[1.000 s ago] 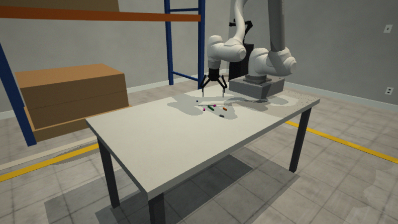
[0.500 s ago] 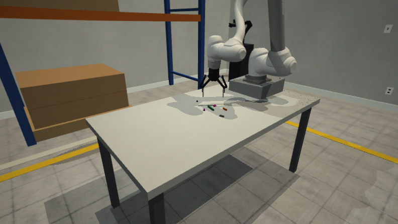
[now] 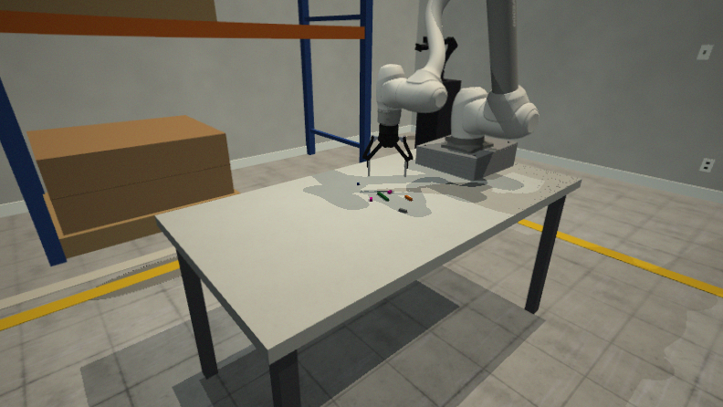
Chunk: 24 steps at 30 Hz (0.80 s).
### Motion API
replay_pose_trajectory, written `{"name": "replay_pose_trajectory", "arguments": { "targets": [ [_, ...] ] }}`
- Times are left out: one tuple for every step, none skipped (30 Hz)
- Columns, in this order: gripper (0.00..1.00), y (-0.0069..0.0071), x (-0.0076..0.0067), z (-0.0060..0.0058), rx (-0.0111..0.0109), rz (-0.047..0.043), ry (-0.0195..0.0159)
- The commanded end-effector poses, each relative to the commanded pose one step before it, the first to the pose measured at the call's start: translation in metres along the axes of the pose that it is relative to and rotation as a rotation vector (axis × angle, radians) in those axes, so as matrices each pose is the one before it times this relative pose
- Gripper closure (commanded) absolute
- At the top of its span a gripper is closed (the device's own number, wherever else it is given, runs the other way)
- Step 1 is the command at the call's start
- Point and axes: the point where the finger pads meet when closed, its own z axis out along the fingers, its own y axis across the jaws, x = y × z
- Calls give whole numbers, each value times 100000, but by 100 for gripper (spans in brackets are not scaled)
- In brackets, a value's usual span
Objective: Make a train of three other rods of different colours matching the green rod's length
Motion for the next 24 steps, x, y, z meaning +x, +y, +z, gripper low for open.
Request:
{"name": "replay_pose_trajectory", "arguments": {
  "targets": [
    [0, -7, -108, -9, -17, -4520, -34],
    [0, -9, -72, -1, -1, -3070, 0],
    [0, -13, -90, -1, -1, -3853, 0],
    [0, -20, -108, -1, -1, -4657, 0],
    [0, -29, -125, -1, -1, -5464, -1],
    [0, -39, -134, -1, -1, -5922, -1],
    [0, -30, -84, -1, 0, -3785, 0],
    [0, -37, -95, -1, -1, -4297, 0],
    [0, -42, -96, -1, -1, -4432, 0],
    [0, 0, 0, 0, 0, 0, 0],
    [0, 0, 0, 0, 0, 0, 0],
    [0, -85, -174, -1, -1, -8185, -1],
    [0, -78, -132, -1, -1, -6479, -1],
    [0, -29, -42, 0, 0, -2159, 0],
    [0, -46, -65, 0, 0, -3347, 0],
    [0, -63, -83, 0, 0, -4398, -1],
    [0, -66, -80, 0, 0, -4380, -1],
    [0, -67, -75, 0, 0, -4243, -1],
    [0, -70, -72, 0, 0, -4225, -1],
    [0, -73, -69, 0, 0, -4229, -1],
    [0, -76, -66, 0, 0, -4228, 0],
    [0, -78, -63, 0, 0, -4226, 0],
    [0, -81, -60, 0, 0, -4220, 0],
    [0, -83, -57, 0, 0, -4221, 0]
  ]
}}
